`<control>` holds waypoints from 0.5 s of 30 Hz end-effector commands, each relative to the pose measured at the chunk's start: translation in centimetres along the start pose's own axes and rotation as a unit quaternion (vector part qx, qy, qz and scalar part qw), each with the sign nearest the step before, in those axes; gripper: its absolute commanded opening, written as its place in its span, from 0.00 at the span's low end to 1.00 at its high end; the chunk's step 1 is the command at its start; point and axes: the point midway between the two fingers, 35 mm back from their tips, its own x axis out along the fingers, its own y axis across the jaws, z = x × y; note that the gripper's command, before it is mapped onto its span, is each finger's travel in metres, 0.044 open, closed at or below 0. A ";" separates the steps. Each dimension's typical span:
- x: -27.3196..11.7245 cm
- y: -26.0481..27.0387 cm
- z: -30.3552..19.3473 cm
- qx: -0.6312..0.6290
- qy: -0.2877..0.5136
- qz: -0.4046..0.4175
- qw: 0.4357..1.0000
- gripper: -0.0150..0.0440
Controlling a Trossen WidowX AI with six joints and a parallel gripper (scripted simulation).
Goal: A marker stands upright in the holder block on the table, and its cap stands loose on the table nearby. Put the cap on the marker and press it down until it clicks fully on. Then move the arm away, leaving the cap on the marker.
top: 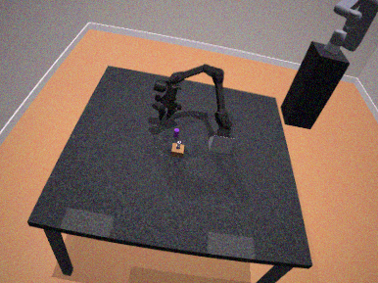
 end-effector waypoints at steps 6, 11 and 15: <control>-2.2 -1.8 -9.0 -0.190 -0.048 -0.177 0.964 0.67; -2.3 -1.9 -9.1 -0.194 -0.051 -0.180 0.963 0.67; -0.7 -2.4 -8.8 -0.194 -0.051 -0.180 0.963 0.67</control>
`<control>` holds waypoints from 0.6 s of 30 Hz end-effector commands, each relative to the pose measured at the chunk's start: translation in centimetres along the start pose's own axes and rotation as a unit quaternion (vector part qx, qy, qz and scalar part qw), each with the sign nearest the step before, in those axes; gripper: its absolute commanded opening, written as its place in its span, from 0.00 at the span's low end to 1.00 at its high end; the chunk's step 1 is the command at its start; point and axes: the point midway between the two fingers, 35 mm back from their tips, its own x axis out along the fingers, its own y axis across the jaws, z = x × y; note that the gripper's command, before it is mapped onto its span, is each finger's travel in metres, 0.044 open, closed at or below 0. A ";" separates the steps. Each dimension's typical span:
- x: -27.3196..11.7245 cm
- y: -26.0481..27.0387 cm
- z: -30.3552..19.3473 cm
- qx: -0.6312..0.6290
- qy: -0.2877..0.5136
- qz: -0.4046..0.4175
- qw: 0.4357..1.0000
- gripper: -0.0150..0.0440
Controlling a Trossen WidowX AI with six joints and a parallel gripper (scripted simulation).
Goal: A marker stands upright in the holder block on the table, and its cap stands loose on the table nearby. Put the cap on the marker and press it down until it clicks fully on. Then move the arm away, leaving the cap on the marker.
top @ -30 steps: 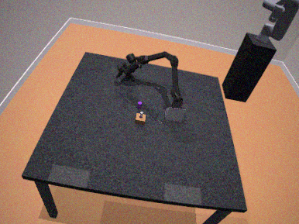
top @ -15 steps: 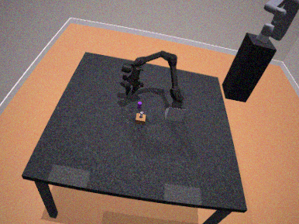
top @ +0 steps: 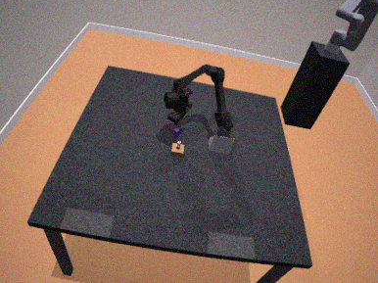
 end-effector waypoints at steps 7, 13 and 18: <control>4.1 -0.3 -0.1 -0.004 0.000 -0.007 1.000 0.67; 5.0 -0.3 -0.1 -0.004 0.000 -0.007 1.000 0.67; 5.8 -0.3 -0.1 -0.004 0.000 -0.006 1.000 0.67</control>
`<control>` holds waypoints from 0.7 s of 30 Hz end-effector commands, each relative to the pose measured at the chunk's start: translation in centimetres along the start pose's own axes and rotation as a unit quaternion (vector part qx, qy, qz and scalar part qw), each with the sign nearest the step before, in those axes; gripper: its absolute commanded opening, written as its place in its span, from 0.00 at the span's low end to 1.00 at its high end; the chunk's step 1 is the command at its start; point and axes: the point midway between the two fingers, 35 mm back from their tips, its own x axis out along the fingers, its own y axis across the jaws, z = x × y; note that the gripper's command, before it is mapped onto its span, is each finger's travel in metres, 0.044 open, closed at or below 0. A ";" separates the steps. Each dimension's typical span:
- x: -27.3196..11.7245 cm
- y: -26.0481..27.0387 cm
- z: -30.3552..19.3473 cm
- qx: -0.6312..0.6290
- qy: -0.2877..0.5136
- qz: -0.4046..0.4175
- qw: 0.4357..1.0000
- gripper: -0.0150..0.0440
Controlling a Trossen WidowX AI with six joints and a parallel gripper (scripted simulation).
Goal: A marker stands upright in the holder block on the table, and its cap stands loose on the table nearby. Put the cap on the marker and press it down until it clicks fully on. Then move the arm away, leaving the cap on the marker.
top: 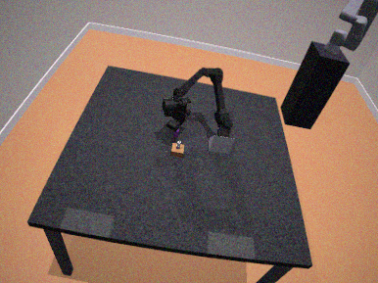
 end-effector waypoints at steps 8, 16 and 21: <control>1.7 0.0 0.1 -0.001 -0.002 -0.001 1.000 0.67; 3.0 -0.1 0.1 -0.001 -0.003 -0.001 1.000 0.67; 3.7 -0.1 0.0 -0.001 -0.003 -0.002 1.000 0.67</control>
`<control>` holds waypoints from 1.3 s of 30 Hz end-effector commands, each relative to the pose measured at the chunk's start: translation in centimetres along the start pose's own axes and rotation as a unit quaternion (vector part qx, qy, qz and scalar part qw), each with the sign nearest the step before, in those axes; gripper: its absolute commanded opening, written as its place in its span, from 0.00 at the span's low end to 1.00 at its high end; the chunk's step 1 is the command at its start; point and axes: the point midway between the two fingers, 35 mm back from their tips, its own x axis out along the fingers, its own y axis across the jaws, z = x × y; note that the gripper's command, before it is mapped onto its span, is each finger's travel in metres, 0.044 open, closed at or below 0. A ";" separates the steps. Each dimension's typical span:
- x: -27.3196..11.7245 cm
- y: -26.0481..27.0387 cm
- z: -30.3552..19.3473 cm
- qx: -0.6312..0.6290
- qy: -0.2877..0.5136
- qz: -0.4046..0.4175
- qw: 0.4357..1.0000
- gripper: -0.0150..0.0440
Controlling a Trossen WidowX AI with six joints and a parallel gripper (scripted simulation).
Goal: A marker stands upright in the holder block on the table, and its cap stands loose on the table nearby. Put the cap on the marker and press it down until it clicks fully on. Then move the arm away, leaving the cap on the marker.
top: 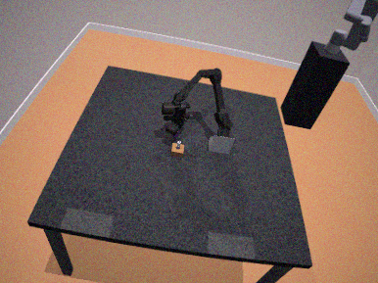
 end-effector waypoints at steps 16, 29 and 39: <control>1.2 -0.1 -0.2 -0.004 -0.001 -0.004 1.000 0.42; -0.9 0.1 -0.1 -0.004 0.000 -0.002 1.000 0.25; -3.5 0.1 -0.1 -0.004 0.000 -0.002 1.000 0.25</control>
